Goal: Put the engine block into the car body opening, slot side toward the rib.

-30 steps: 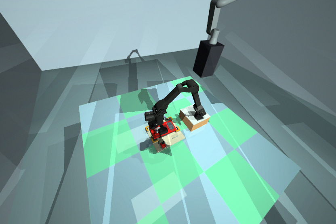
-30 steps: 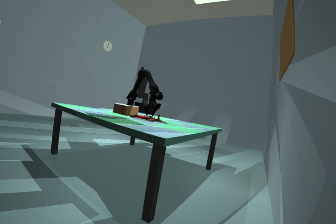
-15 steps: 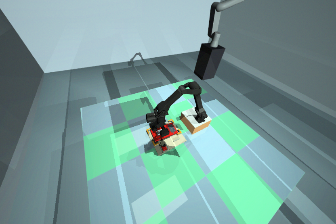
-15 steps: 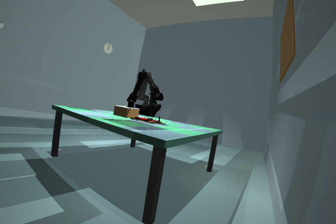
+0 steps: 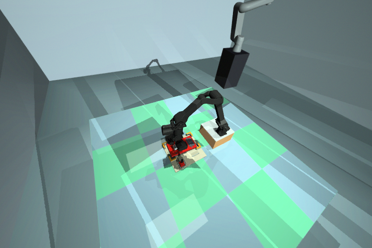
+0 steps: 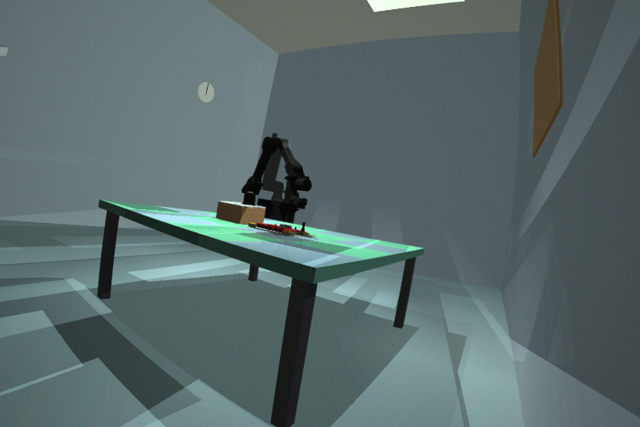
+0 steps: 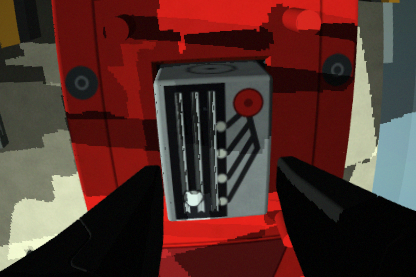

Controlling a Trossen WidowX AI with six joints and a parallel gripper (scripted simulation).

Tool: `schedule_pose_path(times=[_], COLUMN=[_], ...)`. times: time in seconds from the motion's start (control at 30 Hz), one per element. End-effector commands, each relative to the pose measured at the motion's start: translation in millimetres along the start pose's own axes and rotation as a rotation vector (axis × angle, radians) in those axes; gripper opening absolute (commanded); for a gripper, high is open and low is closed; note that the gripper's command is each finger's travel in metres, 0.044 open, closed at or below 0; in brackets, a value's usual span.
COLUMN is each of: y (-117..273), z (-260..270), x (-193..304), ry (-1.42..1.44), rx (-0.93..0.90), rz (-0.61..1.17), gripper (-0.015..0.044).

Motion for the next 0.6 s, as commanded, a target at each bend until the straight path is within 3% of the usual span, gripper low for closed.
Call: schedule_pose_path(times=[0.0, 0.07, 0.57], y=[0.2, 0.2, 0.2], z=[0.0, 0.0, 0.0], x=[0.1, 0.1, 0.1], ry=[-0.002, -0.002, -0.002], rx=[0.001, 0.001, 0.001], rz=[0.001, 0.001, 0.001], gripper=[0.0046, 0.0, 0.0])
Point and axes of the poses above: the point midway between the two fingers, 35 mm back from their tips, its own y axis back along the fingers, its own z axis across the jaws, x = y × z, the point moved 1 cm from there along y, back along the fingers, and after that the axes turned 6 degrees about y, right-handed, at the moved point
